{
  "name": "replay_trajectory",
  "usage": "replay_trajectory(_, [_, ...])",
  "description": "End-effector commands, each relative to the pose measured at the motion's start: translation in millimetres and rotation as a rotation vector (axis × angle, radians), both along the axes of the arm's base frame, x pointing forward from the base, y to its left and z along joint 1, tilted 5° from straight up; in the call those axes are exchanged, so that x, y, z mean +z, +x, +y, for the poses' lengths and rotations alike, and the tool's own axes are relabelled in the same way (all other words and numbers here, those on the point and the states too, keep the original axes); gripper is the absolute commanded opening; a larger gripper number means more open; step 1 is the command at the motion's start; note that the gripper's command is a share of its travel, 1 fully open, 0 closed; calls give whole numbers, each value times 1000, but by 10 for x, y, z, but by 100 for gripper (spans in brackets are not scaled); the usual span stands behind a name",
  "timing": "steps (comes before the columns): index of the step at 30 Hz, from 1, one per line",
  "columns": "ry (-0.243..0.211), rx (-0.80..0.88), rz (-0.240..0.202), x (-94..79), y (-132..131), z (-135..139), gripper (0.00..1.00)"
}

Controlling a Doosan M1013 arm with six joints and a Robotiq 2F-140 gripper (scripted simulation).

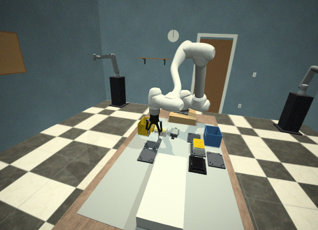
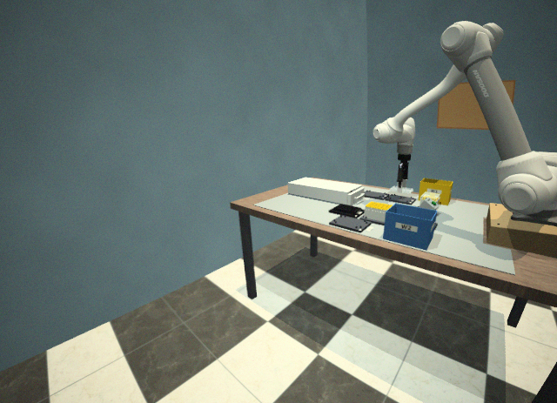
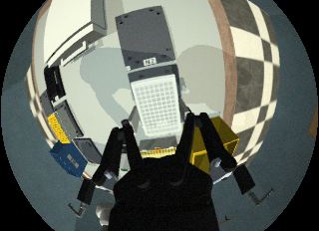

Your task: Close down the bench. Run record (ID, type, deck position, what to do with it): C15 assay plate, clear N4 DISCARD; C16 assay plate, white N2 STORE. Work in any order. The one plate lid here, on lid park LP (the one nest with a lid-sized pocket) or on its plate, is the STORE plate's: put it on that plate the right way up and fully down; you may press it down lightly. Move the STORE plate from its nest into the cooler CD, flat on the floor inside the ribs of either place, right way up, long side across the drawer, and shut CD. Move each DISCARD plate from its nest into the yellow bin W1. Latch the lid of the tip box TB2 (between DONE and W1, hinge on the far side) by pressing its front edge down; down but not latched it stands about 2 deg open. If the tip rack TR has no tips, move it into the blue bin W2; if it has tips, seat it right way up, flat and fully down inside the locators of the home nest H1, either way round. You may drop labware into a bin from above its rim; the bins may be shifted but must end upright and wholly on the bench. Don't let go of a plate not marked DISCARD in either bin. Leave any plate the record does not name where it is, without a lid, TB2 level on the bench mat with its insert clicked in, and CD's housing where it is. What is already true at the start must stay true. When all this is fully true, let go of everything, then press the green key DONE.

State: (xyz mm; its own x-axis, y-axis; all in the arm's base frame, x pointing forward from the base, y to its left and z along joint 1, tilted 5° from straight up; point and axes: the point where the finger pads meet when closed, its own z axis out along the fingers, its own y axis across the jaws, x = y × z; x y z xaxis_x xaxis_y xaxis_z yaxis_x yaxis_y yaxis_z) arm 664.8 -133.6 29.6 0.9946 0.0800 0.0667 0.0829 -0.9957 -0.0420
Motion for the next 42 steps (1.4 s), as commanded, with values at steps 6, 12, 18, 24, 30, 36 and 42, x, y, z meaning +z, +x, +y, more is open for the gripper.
replay_trajectory(6, [0, 0, 0, 104, -6, -5, 0])
replay_trajectory(12, [0, 0, 0, 184, -11, -8, 0])
replay_trajectory(18, [0, 0, 0, 237, -15, -11, 0])
replay_trajectory(24, [0, 0, 0, 317, -20, -15, 0])
replay_trajectory(30, [0, 0, 0, 397, -25, -18, 0])
replay_trajectory(36, [0, 0, 0, 450, -28, -21, 0])
replay_trajectory(42, [0, 0, 0, 529, -33, -25, 0])
